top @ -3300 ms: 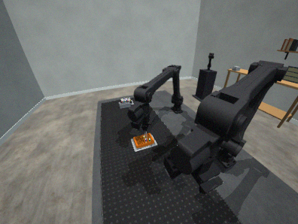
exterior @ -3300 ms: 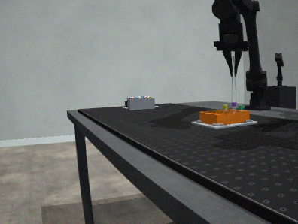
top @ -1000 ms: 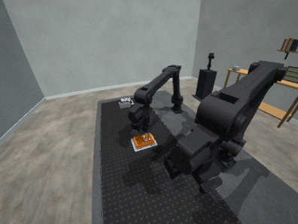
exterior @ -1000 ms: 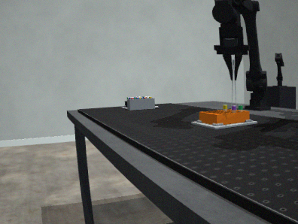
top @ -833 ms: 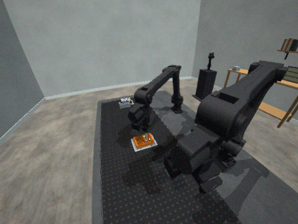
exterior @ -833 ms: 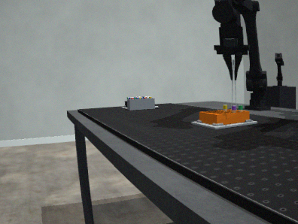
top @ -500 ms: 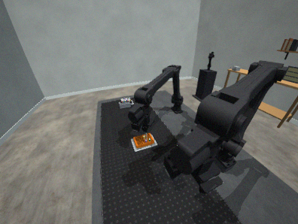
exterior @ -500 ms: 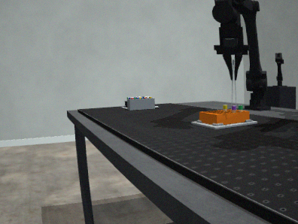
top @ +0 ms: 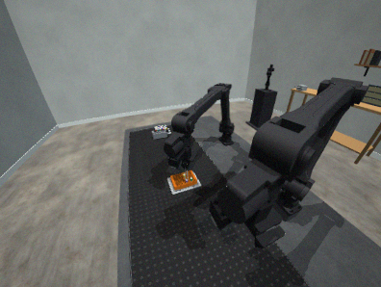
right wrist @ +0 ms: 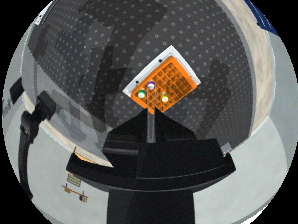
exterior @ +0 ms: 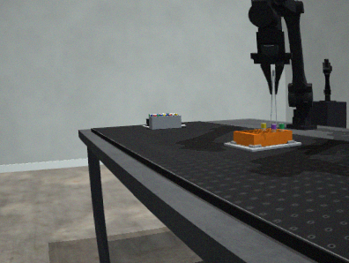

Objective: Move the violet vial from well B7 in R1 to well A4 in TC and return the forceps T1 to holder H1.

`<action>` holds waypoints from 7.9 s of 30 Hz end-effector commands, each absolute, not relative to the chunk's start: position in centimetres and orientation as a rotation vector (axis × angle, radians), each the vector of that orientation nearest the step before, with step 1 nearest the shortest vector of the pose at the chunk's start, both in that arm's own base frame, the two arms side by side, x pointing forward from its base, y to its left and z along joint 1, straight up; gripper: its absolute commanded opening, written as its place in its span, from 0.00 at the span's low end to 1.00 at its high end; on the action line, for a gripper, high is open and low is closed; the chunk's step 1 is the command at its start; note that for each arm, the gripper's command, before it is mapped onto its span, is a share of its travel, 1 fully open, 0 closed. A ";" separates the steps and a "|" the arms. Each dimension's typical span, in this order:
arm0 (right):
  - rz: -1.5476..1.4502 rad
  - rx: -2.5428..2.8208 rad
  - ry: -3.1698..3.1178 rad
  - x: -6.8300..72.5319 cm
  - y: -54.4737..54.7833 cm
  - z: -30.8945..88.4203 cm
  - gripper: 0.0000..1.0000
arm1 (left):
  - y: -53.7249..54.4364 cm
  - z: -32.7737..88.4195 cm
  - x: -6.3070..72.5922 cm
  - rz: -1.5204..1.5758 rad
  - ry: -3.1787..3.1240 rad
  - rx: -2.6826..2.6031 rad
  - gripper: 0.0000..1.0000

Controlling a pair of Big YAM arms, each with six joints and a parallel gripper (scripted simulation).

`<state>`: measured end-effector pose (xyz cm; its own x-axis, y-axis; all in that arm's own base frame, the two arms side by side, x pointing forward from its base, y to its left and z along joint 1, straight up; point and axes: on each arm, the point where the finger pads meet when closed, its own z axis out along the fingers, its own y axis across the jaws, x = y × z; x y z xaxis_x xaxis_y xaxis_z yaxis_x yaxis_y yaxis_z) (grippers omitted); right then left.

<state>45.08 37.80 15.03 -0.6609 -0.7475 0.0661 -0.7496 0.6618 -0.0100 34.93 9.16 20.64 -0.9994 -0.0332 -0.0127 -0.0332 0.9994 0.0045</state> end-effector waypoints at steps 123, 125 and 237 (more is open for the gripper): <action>0.005 1.299 -2.883 46.4 38.2 23.3 0.08 | 8.7 19.8 34.9 -0.008 3.155 -0.022 1.00; 0.005 1.299 -2.883 46.4 38.2 23.3 0.08 | 8.7 19.8 34.9 -0.008 3.155 -0.022 1.00; 0.017 1.288 -2.858 45.8 37.7 20.3 0.07 | 8.7 19.8 34.9 -0.008 3.155 -0.022 1.00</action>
<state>45.19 37.89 18.04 -0.6606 -0.7478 0.0667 -0.7495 0.6620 -0.0019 34.93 9.16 20.64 -0.9994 -0.0332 -0.0127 -0.0332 0.9994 0.0045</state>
